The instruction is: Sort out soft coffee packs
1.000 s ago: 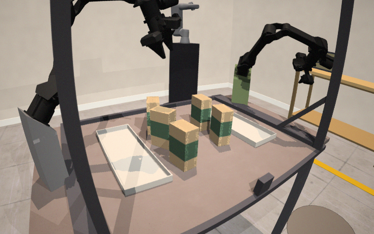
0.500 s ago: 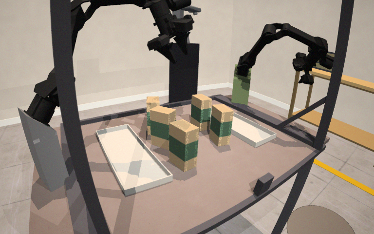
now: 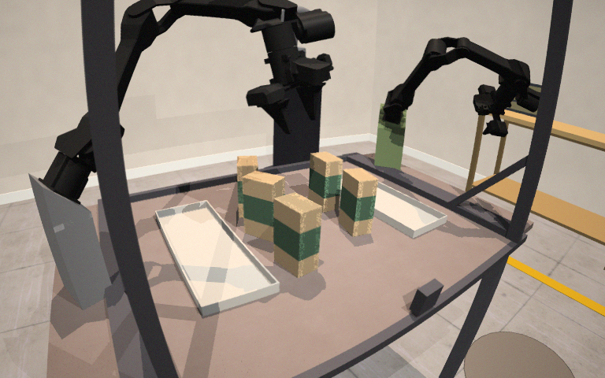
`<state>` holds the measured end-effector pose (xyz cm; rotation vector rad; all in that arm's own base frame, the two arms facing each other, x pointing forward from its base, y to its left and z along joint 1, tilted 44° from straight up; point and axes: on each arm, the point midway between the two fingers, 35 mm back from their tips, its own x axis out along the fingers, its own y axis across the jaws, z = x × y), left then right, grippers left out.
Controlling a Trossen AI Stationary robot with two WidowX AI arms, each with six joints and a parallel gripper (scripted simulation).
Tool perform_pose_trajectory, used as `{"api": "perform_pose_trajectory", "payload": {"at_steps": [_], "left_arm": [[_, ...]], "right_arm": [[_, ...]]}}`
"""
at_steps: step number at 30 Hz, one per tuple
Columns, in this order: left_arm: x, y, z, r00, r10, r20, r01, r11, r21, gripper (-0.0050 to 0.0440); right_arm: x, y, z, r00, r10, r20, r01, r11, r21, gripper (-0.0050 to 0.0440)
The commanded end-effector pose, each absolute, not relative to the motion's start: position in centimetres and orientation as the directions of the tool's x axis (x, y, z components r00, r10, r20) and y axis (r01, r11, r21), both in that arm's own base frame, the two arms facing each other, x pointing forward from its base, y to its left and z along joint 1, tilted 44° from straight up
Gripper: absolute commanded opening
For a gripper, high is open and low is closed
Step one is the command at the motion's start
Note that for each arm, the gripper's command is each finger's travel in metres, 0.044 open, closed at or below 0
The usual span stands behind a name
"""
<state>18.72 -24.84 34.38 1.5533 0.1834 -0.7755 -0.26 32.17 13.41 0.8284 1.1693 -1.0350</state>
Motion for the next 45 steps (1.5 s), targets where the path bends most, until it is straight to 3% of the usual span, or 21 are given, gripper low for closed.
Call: {"api": "perform_pose_trajectory", "payload": {"at_steps": [1, 15, 45], "left_arm": [[19.3, -26.2, 32.3, 0.736, -0.268, -0.622, 0.573, -0.241, 0.783, 0.0372], [20.5, -29.7, 24.0, 0.686, -0.133, -0.715, 0.628, -0.388, 0.675, 0.0372], [20.5, -29.7, 24.0, 0.686, -0.133, -0.715, 0.628, -0.388, 0.675, 0.0372]], "right_arm": [[-0.3, 32.3, 14.0, 0.066, -0.181, -0.981, 0.944, 0.329, 0.003, 0.0377], [-0.3, 32.3, 14.0, 0.066, -0.181, -0.981, 0.944, 0.329, 0.003, 0.0377], [-0.3, 32.3, 14.0, 0.066, -0.181, -0.981, 0.944, 0.329, 0.003, 0.0377]]}}
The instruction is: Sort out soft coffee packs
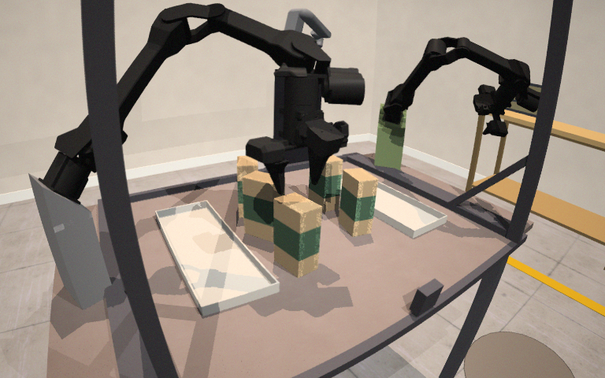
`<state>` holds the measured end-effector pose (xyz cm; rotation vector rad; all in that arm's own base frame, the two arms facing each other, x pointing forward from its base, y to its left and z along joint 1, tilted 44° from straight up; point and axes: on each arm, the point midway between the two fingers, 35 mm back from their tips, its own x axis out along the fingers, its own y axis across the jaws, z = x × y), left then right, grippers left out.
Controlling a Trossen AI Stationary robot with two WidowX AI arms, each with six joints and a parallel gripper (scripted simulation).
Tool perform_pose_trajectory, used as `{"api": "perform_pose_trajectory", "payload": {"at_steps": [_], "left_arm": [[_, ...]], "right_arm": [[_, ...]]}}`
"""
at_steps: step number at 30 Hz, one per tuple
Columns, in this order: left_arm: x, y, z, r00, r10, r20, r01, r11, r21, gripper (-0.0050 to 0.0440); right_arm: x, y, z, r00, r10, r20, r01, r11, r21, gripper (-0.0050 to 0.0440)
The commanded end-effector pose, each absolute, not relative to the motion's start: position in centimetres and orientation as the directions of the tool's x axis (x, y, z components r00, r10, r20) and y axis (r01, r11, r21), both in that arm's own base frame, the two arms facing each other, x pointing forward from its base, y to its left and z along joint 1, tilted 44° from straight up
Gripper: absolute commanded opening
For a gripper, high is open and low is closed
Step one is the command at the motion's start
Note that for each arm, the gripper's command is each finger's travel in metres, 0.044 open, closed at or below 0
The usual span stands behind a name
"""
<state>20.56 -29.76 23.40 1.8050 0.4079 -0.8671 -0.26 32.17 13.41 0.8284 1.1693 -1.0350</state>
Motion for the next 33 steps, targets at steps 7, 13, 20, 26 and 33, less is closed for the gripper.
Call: {"api": "perform_pose_trajectory", "payload": {"at_steps": [7, 13, 20, 26, 33], "left_arm": [[20.5, -29.7, 24.0, 0.686, -0.133, -0.715, 0.628, -0.388, 0.675, 0.0372], [20.5, -29.7, 24.0, 0.686, -0.133, -0.715, 0.628, -0.388, 0.675, 0.0372], [20.5, -29.7, 24.0, 0.686, -0.133, -0.715, 0.628, -0.388, 0.675, 0.0372], [20.5, -29.7, 24.0, 0.686, -0.133, -0.715, 0.628, -0.388, 0.675, 0.0372], [20.5, -29.7, 24.0, 0.686, -0.133, -0.715, 0.628, -0.388, 0.675, 0.0372]], "right_arm": [[-0.3, 31.2, 18.1, 0.061, -0.047, -0.997, 0.944, 0.327, 0.043, 0.0377], [-0.3, 30.5, 19.7, 0.058, 0.032, -0.998, 0.944, 0.322, 0.065, 0.0377], [-0.2, 28.0, 24.2, 0.053, 0.177, -0.983, 0.945, 0.31, 0.106, 0.0377], [-0.1, 25.8, 27.0, 0.048, 0.286, -0.957, 0.945, 0.296, 0.136, 0.0377], [0.0, 23.9, 28.9, 0.044, 0.392, -0.919, 0.946, 0.279, 0.165, 0.0377]]}}
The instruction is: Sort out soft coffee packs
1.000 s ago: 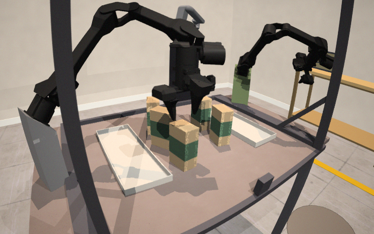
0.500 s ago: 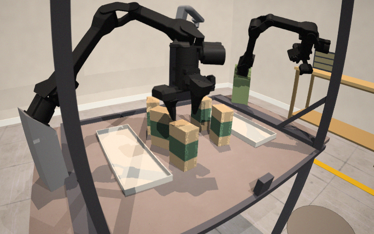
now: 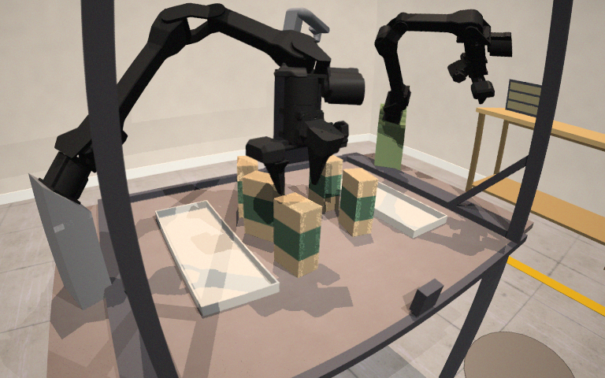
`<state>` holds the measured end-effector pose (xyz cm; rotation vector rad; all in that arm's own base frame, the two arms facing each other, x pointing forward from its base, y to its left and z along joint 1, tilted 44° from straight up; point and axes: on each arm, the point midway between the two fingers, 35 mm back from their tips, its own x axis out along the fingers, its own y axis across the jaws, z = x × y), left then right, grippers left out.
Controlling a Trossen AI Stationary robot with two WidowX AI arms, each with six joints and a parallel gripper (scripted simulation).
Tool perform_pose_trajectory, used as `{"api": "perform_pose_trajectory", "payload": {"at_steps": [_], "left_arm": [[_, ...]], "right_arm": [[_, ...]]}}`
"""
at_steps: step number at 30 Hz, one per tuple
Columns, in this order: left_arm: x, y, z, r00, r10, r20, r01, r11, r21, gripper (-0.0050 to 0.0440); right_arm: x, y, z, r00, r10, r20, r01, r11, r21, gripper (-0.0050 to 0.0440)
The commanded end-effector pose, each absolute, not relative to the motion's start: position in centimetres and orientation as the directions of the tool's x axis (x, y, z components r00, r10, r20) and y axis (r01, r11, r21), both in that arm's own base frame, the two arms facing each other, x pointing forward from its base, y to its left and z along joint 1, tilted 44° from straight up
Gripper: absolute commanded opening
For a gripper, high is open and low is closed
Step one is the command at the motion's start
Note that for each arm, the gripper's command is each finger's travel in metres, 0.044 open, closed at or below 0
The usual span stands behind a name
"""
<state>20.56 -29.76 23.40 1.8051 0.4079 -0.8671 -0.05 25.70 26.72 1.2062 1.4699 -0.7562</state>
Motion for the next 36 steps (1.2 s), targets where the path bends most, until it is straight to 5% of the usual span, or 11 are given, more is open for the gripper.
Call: {"api": "perform_pose_trajectory", "payload": {"at_steps": [1, 15, 36], "left_arm": [[20.5, -29.7, 24.0, 0.686, -0.133, -0.715, 0.628, -0.388, 0.675, 0.0372], [20.5, -29.7, 24.0, 0.686, -0.133, -0.715, 0.628, -0.388, 0.675, 0.0372], [20.5, -29.7, 24.0, 0.686, -0.133, -0.715, 0.628, -0.388, 0.675, 0.0372]], "right_arm": [[0.0, 23.3, 29.5, 0.044, 0.392, -0.919, 0.946, 0.279, 0.165, 0.0377], [0.2, 17.6, 33.3, 0.037, 0.586, -0.81, 0.948, 0.236, 0.214, 0.0377], [12.1, 16.5, 36.5, 0.402, 0.632, -0.662, 0.904, -0.158, 0.398, 0.0377]]}}
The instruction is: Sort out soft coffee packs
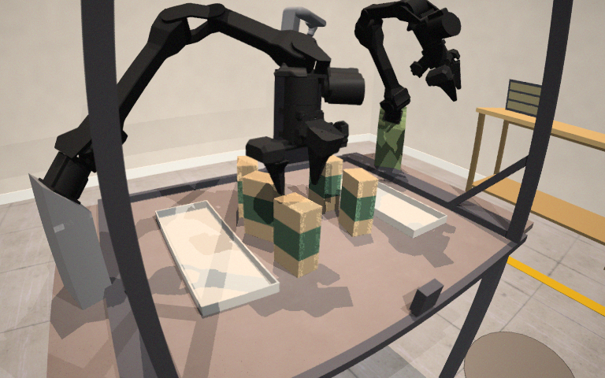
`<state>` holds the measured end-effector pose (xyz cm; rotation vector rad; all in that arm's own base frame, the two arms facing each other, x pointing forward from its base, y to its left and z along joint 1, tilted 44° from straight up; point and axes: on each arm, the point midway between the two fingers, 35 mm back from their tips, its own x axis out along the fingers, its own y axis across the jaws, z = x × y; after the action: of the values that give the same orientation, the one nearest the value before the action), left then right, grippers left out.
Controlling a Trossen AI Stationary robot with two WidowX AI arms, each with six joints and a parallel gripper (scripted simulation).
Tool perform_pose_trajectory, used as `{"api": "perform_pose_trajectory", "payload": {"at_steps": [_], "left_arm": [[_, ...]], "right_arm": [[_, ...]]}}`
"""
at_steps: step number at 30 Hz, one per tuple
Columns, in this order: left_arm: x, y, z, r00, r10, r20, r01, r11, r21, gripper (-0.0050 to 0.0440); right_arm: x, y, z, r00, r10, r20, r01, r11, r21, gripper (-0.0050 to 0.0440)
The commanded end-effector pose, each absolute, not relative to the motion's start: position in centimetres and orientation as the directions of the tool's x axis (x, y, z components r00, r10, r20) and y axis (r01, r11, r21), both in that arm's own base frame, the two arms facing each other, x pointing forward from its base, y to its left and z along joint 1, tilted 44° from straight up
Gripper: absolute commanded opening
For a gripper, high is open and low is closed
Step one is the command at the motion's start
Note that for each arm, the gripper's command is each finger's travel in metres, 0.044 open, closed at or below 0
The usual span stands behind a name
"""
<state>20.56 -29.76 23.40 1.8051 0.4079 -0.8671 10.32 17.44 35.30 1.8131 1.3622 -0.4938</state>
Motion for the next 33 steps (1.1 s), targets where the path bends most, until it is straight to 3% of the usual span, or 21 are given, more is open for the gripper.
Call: {"api": "perform_pose_trajectory", "payload": {"at_steps": [1, 15, 23, 33], "left_arm": [[20.5, -29.7, 24.0, 0.686, -0.133, -0.715, 0.628, -0.388, 0.675, 0.0372], [20.5, -29.7, 24.0, 0.686, -0.133, -0.715, 0.628, -0.388, 0.675, 0.0372], [20.5, -29.7, 24.0, 0.686, -0.133, -0.715, 0.628, -0.388, 0.675, 0.0372], [20.5, -29.7, 24.0, 0.686, -0.133, -0.715, 0.628, -0.388, 0.675, 0.0372]], "right_arm": [[12.8, 16.2, 36.7, 0.438, 0.624, -0.648, 0.889, -0.189, 0.418, 0.0377], [17.7, 12.5, 38.4, 0.605, 0.548, -0.577, 0.789, -0.319, 0.525, 0.0377], [20.8, 8.5, 39.8, 0.749, 0.427, -0.507, 0.66, -0.408, 0.631, 0.0377], [22.6, 4.0, 41.0, 0.849, 0.285, -0.445, 0.528, -0.446, 0.723, 0.0377]]}}
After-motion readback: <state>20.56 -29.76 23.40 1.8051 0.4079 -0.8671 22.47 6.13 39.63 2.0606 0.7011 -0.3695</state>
